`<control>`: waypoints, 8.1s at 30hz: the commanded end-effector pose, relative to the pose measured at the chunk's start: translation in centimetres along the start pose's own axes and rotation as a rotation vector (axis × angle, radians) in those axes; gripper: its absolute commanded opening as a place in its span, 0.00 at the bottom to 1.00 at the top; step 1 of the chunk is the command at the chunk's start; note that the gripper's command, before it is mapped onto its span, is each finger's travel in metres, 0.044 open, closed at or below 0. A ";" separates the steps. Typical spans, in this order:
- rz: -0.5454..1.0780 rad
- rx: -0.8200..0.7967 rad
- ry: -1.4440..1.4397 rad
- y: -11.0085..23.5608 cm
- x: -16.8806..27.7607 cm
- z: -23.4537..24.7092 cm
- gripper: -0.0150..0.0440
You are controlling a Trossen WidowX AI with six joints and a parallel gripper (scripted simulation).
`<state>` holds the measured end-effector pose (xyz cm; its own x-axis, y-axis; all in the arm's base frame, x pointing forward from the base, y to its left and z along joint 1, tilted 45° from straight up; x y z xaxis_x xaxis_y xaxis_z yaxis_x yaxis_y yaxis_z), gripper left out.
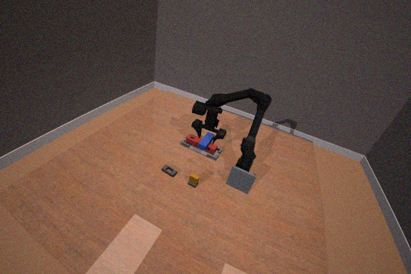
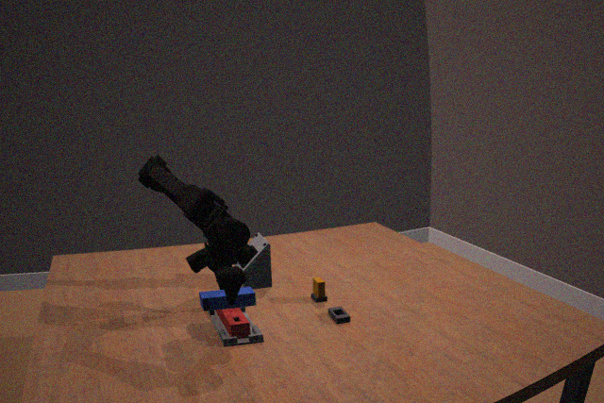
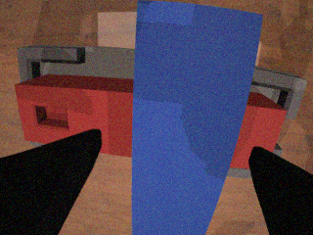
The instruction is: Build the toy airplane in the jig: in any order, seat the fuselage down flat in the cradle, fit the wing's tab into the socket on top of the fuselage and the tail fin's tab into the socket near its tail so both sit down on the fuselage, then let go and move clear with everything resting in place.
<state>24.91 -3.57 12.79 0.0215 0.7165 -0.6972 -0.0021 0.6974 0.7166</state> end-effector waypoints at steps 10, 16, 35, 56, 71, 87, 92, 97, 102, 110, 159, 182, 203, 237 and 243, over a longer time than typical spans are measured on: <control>0.003 0.003 0.006 6.3 0.2 0.3 1.00; -0.003 0.003 0.007 8.4 0.2 0.3 1.00; 0.000 0.005 1.551 8.4 0.1 0.4 1.00; 0.031 -0.036 1.578 9.4 11.8 0.1 1.00; 0.013 -0.007 1.568 8.3 25.7 -6.9 1.00; 0.011 -0.006 1.567 1.1 25.7 -6.9 1.00; 0.011 -0.006 1.567 0.9 25.8 -6.9 1.00; 0.011 -0.007 1.567 0.0 25.8 -6.8 1.00; 0.010 -0.007 1.566 -0.8 25.8 -6.8 1.00; 0.010 -0.006 1.566 -2.1 25.8 -6.8 1.00; 0.017 -0.002 1.561 -2.0 26.0 -6.5 0.25; 0.016 -0.007 1.566 5.0 26.2 -6.3 0.25; 0.025 -0.013 1.568 9.0 25.1 -5.9 0.25; 0.070 -0.050 1.572 8.2 19.1 0.7 0.25; 0.073 -0.054 1.572 8.0 17.9 1.7 0.25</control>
<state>26.35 15.14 5.35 -0.9996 0.0279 0.0082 0.0243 0.6443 0.7644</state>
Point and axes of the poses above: the point midway between the two fingers, 35 mm back from their tips, its own y axis back along the fingers, its own z axis across the jaws, x = y × z, the point moved 5 cm from there along y, back along the fingers, and after that the axes turned 2 degrees about -y, right-handed, at the moved point
